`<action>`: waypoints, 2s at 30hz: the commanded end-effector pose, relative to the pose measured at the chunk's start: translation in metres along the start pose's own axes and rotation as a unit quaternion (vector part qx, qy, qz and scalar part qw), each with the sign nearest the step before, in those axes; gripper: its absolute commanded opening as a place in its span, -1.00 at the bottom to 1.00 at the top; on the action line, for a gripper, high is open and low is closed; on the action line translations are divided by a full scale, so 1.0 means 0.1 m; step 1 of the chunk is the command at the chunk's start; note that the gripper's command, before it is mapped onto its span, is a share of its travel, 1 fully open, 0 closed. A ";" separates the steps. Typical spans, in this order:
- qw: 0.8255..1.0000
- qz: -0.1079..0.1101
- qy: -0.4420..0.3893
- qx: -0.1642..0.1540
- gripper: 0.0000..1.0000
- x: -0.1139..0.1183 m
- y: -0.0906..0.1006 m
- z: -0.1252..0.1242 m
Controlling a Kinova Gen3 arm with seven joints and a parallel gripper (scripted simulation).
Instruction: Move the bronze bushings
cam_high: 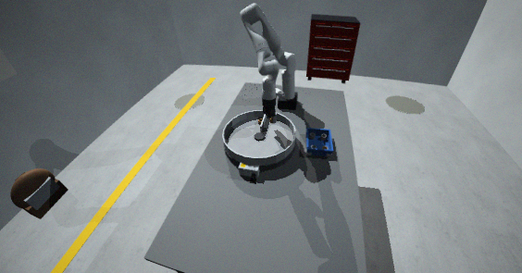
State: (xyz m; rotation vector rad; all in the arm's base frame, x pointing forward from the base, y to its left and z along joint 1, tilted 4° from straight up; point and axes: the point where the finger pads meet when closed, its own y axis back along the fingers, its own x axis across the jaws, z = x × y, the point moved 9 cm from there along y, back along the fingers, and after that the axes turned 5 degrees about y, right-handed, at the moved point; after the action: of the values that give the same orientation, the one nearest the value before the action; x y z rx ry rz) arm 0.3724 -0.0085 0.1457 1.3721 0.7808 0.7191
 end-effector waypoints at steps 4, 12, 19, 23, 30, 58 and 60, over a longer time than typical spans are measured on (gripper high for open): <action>1.000 0.000 -0.003 0.001 -1.00 0.01 -0.07 -0.01; 1.000 0.000 -0.003 0.001 -1.00 0.01 -0.17 -0.02; 1.000 0.000 -0.003 0.001 -1.00 0.01 -0.30 -0.02; 1.000 0.000 -0.003 0.001 -1.00 0.01 -0.33 -0.02; 1.000 0.001 -0.003 0.000 -1.00 0.01 -0.42 -0.01; 1.000 0.001 -0.003 0.000 -1.00 0.02 -0.45 -0.01; 1.000 0.001 -0.003 0.000 -1.00 0.02 -0.45 -0.01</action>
State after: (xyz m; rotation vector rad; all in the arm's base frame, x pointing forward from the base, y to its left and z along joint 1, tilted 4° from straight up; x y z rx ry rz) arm 0.3727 -0.0112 0.1021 1.3719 0.7787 0.7185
